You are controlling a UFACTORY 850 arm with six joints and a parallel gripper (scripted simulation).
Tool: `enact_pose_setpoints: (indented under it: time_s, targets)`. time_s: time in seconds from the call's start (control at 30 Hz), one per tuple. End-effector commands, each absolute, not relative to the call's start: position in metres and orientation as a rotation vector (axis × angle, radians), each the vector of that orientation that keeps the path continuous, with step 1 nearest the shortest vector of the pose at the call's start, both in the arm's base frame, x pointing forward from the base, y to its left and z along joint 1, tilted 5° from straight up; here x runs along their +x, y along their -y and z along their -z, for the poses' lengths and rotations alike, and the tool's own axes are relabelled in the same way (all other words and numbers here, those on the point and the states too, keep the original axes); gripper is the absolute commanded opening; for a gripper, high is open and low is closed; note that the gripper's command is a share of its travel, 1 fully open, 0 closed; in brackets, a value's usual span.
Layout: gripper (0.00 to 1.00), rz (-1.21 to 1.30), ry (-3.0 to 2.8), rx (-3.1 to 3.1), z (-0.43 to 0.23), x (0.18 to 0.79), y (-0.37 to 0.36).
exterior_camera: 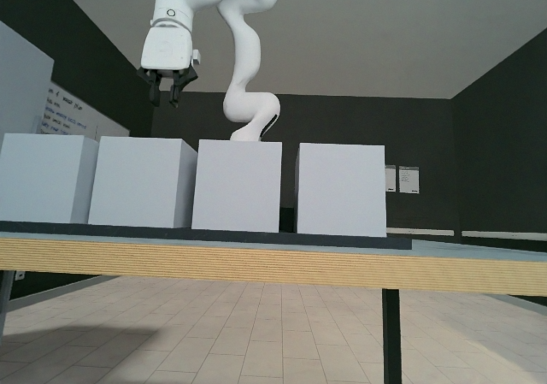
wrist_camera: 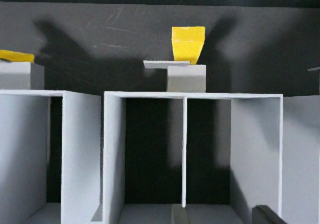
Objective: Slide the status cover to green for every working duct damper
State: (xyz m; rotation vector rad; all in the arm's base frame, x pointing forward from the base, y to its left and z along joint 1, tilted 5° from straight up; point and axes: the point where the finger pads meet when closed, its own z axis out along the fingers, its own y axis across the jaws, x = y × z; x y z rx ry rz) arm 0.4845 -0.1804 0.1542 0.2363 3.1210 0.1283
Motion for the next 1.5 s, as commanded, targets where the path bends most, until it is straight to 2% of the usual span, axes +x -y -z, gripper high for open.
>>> enact_pose_setpoints:
  time_s: [0.0, 0.1, 0.2, 0.3, 0.33, 0.57, 1.47]
  targets:
    - [0.39, -0.127, -3.119, 0.236, -0.155, 0.485, 0.181]
    - [0.39, -0.129, -3.119, 0.236, -0.155, 0.484, 0.181]
    - [0.39, -0.175, -3.115, 0.237, -0.146, 0.443, 0.179]
    - [0.39, -0.179, -3.114, 0.237, -0.146, 0.439, 0.179]
    - [0.39, -0.204, -3.111, 0.237, -0.141, 0.417, 0.177]
    - [0.39, -0.256, -3.105, 0.237, -0.133, 0.373, 0.176]
    - [0.39, -0.260, -3.105, 0.236, -0.130, 0.372, 0.175]
